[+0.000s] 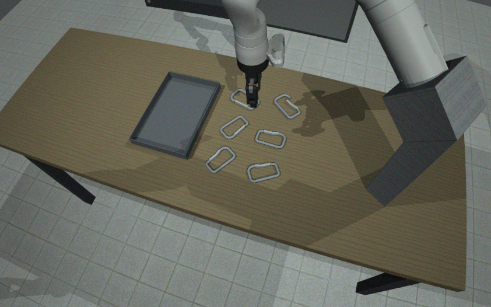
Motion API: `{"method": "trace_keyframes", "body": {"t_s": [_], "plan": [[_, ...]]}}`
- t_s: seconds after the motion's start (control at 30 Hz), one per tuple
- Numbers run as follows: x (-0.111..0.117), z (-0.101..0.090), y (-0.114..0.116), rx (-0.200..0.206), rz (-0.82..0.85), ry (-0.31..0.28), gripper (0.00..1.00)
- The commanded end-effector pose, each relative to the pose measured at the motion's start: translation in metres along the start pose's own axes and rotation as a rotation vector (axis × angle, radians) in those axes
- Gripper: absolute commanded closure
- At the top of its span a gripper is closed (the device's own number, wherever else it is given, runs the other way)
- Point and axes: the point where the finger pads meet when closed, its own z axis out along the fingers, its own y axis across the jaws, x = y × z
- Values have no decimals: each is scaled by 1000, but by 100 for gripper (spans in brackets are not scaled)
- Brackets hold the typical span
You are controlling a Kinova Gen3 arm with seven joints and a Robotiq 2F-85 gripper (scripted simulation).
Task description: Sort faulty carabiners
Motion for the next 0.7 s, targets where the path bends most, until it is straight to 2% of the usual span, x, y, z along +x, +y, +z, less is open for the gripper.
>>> {"method": "trace_keyframes", "body": {"t_s": [0.0,0.27,0.3,0.67], "plan": [[-13,-28,5,-12,-4,-9,0],[-13,-28,5,-12,-4,-9,0],[-26,-64,-6,3,11,5,0],[-26,-64,-6,3,11,5,0]]}}
